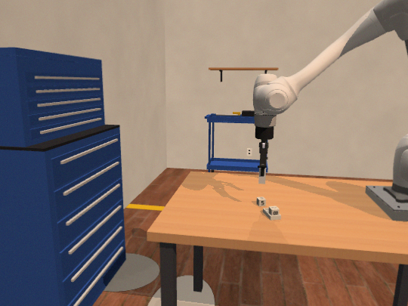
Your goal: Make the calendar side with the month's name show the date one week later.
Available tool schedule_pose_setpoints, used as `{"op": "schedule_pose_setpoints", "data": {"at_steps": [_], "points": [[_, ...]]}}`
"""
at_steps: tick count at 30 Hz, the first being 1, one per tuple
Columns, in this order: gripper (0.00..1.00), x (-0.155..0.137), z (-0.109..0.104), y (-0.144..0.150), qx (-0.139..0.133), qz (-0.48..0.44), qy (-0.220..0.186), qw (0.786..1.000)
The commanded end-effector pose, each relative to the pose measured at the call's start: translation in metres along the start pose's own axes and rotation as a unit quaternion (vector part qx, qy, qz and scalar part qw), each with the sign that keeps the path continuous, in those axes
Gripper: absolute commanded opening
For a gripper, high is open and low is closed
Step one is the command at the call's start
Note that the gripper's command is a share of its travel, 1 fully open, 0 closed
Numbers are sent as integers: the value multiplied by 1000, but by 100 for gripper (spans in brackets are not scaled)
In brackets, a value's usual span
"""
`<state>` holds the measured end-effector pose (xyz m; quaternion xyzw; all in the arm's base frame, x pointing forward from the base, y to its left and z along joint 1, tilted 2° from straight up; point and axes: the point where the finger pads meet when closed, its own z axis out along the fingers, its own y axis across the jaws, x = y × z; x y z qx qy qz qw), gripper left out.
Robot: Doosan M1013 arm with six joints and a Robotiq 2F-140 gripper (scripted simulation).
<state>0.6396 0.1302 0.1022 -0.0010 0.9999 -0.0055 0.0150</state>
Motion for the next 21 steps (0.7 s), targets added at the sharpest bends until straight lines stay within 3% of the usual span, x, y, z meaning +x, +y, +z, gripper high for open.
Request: {"op": "schedule_pose_setpoints", "data": {"at_steps": [1,5,8,10,14,21], "points": [[100,0,1,0,5,82,-1,997],[100,0,2,0,5,175,-2,985],[100,0,2,0,5,185,-2,983],[100,0,3,0,5,263,-2,965],[100,0,3,0,5,333,-2,943],[100,0,5,0,4,477,-3,879]]}}
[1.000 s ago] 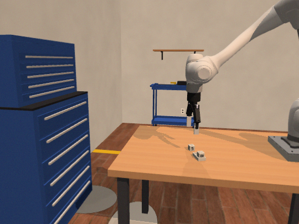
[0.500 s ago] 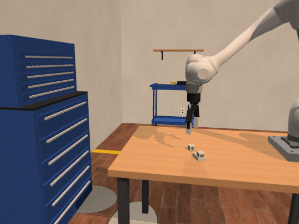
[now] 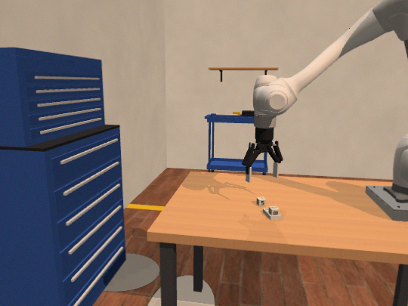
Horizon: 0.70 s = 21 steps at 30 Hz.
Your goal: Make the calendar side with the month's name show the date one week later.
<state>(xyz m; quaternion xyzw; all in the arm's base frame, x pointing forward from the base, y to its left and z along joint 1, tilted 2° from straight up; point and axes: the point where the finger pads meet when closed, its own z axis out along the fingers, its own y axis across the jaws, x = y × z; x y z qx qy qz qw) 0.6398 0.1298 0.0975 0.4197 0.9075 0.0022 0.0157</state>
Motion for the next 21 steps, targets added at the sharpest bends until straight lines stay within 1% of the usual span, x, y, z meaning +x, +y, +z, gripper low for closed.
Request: {"op": "schedule_pose_setpoints", "data": {"at_steps": [1,4,7,10,11,21], "points": [[100,0,1,0,3,87,-5,996],[100,0,1,0,3,90,-5,996],[100,0,1,0,3,136,-5,991],[100,0,1,0,3,144,-5,990],[36,0,1,0,3,144,-5,990],[36,0,1,0,3,144,-5,990]]}}
